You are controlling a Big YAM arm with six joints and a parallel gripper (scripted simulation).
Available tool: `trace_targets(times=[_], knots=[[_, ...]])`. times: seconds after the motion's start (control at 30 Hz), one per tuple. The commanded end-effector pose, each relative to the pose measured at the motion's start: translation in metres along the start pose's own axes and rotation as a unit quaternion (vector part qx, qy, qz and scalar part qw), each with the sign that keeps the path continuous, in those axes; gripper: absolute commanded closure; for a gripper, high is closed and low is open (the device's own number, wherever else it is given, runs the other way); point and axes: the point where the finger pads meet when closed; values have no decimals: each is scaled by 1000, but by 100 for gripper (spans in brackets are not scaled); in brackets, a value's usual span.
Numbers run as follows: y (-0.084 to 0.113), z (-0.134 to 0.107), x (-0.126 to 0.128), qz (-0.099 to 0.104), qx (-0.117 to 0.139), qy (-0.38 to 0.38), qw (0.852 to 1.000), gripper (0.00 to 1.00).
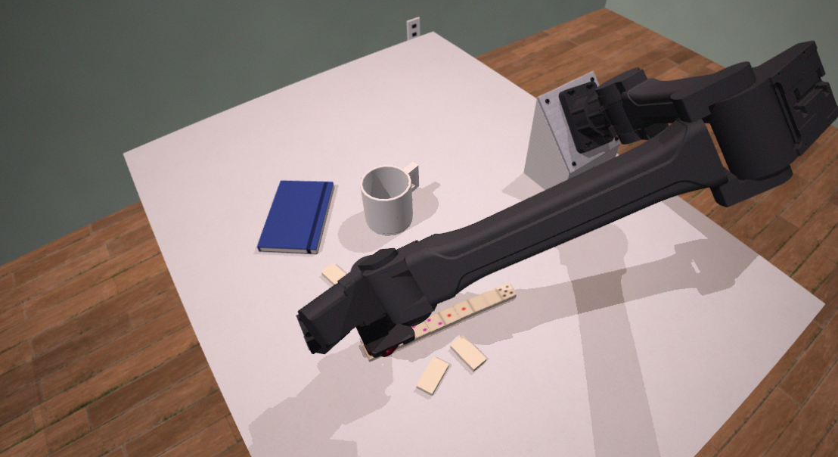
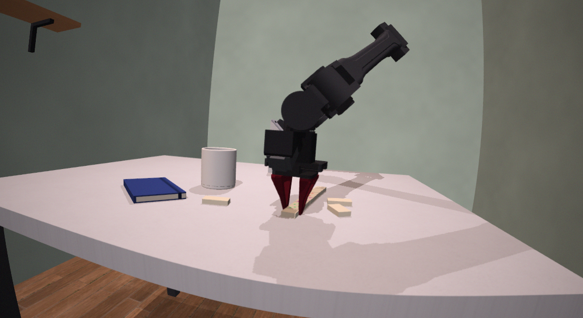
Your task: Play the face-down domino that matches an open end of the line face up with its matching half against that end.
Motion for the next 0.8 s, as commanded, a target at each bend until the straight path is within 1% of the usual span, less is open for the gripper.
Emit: trace_targets(times=[0.0,0.3,0.53,0.57,0.77], knots=[[4,3,3,2,-4,2,1000,78],[4,4,15,2,-6,10,1000,78],[4,4,15,2,-6,10,1000,78],[4,3,3,2,-4,2,1000,78],[4,3,12,2,-5,8,1000,78]])
Point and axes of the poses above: the point where the finger pads meet when closed, its own y axis back along the fingers, its own x axis across the jaws, z = x × y, and after that the axes turned 12 degrees about -y, right-handed
